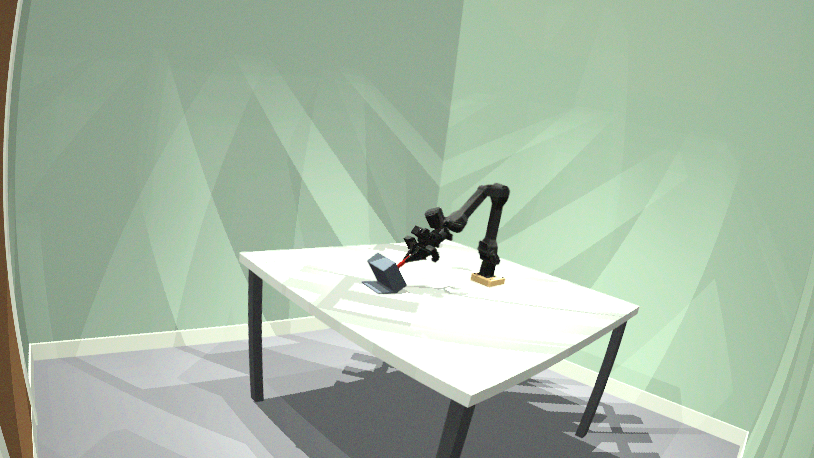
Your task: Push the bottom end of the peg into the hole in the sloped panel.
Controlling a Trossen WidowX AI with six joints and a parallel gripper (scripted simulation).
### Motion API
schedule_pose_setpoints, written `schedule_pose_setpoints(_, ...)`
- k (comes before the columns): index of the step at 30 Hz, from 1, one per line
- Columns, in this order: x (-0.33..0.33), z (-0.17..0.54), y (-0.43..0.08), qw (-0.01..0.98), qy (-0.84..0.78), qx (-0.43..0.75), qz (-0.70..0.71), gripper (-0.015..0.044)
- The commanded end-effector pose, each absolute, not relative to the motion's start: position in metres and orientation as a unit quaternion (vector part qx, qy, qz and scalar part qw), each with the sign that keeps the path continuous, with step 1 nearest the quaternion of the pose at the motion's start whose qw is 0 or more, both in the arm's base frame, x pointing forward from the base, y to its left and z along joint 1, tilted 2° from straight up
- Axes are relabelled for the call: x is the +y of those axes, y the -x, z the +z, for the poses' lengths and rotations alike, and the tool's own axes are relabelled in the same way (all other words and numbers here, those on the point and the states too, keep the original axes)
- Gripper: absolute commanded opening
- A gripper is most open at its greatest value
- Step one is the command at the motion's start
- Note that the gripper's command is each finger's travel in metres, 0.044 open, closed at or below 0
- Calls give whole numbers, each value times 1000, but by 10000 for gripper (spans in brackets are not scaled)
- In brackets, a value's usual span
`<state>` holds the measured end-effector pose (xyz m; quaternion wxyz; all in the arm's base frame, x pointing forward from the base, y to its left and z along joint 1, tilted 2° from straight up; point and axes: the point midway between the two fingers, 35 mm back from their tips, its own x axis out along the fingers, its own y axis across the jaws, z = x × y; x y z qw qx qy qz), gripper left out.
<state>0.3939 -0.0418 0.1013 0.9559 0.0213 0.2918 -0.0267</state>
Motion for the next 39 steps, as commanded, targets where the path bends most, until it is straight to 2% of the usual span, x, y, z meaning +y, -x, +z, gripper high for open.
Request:
schedule_pose_setpoints(1,-43,103,-401,958,-22,285,-29,0)
schedule_pose_setpoints(39,-44,101,-406,956,-21,291,-27,0)
